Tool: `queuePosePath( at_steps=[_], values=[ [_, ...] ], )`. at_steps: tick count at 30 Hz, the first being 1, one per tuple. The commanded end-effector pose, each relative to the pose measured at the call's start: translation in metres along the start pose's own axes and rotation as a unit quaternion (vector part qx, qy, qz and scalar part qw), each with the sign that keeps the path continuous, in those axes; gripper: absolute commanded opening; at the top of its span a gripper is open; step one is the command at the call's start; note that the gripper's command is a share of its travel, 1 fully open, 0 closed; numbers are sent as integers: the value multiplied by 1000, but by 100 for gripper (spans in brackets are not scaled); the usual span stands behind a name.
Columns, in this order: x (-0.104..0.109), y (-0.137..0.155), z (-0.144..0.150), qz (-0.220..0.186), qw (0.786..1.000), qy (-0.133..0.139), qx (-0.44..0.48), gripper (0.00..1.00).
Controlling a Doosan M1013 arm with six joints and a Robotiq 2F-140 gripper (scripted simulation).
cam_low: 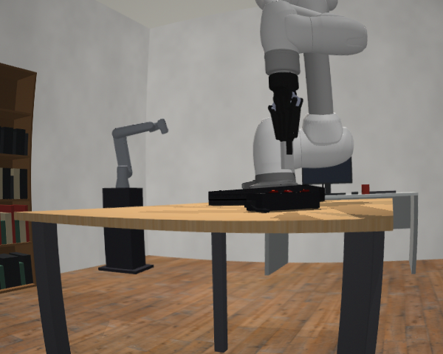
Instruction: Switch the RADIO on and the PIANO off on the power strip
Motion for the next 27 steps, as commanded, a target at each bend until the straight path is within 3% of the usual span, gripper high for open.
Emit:
queuePosePath(
  at_steps=[1, 27],
  values=[
    [-3, -1, 1, -3, 1000, 0, 1, 0],
    [-32, -1, 2, -3, 1000, 0, 5, 0]
  ],
)
Point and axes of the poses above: the point where the finger pads meet when closed, its own x axis back along the fingers, its own z axis across the jaws, y = z × x, the point moved 8 cm from there along x, back along the fingers, and after that the axes turned 1 degree about x, right-handed, at the moved point
